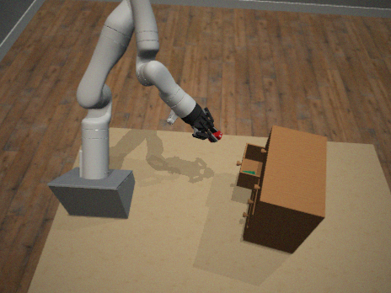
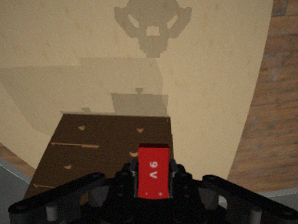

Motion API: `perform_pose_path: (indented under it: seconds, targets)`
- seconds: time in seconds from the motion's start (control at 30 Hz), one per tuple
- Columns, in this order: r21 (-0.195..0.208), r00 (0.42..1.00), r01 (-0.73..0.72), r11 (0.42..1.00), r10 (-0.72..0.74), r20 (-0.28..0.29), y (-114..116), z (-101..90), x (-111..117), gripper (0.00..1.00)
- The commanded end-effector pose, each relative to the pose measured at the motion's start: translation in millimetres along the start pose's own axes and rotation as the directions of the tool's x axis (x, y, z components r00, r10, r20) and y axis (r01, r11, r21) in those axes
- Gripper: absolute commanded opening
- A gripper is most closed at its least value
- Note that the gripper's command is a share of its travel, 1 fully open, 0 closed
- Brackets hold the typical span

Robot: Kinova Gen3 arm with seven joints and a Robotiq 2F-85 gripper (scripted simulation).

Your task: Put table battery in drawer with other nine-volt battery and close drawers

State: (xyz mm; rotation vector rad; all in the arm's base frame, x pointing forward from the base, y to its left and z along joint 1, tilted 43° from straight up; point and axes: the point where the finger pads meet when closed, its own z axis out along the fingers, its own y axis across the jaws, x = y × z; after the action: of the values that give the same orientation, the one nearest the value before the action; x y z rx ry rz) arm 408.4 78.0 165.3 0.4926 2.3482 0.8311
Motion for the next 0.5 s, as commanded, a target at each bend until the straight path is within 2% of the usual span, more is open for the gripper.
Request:
perform_pose_path:
  seconds: [0.0,0.33,0.47]
  targets:
    - [0.000,1.000,-0.002,1.000,0.002,0.002,0,0.3,-1,0.23]
    - [0.001,1.000,-0.013,1.000,0.013,0.013,0,2.7,-3,0.23]
    - [0.001,1.000,-0.015,1.000,0.015,0.015,0,10.4,-11,0.23]
